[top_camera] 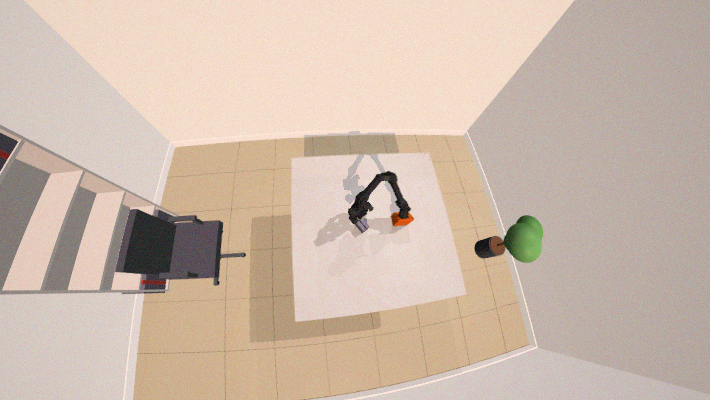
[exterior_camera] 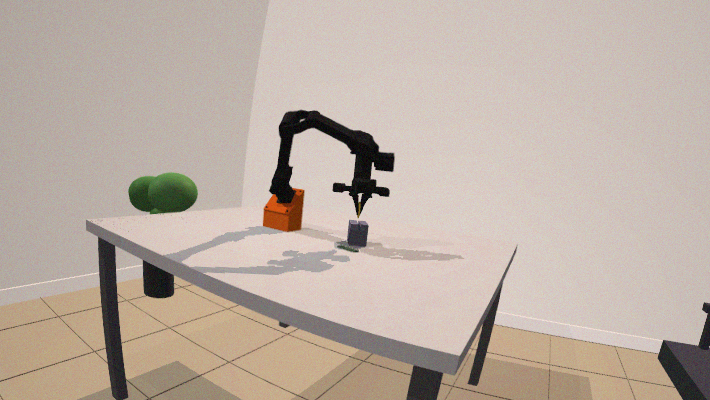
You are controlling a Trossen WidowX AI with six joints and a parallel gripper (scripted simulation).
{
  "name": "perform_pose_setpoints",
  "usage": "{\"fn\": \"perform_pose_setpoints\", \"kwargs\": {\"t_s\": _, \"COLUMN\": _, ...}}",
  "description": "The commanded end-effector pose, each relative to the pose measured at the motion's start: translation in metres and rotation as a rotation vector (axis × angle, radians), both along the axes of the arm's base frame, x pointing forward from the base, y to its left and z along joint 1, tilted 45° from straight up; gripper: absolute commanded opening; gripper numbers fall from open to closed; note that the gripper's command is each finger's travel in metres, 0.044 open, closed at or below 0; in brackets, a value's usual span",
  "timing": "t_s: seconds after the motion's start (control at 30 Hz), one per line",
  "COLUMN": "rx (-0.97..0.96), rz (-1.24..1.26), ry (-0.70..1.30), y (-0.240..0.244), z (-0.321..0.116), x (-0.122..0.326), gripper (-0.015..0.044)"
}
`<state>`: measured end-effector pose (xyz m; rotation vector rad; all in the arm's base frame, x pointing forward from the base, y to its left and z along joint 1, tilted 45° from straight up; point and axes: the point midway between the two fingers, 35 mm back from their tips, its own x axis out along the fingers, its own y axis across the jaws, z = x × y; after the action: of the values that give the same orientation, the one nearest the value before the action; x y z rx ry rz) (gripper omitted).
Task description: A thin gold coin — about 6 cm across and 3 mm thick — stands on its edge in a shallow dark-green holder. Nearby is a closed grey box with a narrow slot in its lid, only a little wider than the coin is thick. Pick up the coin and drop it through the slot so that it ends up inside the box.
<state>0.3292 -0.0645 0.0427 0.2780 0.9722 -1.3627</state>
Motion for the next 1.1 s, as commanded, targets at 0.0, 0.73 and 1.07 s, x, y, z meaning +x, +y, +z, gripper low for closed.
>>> {"fn": "perform_pose_setpoints", "kwargs": {"t_s": 0.0, "rx": 0.002, "rz": -0.004, "ry": 0.005, "y": 0.008, "z": -0.010, "x": -0.004, "gripper": 0.0000}}
{"fn": "perform_pose_setpoints", "kwargs": {"t_s": 0.73, "rx": -0.004, "rz": 0.000, "ry": 0.003, "y": 0.034, "z": -0.032, "x": -0.009, "gripper": 0.0000}}
{"fn": "perform_pose_setpoints", "kwargs": {"t_s": 1.07, "rx": -0.004, "rz": 0.000, "ry": 0.003, "y": 0.034, "z": -0.033, "x": -0.010, "gripper": 0.0000}}
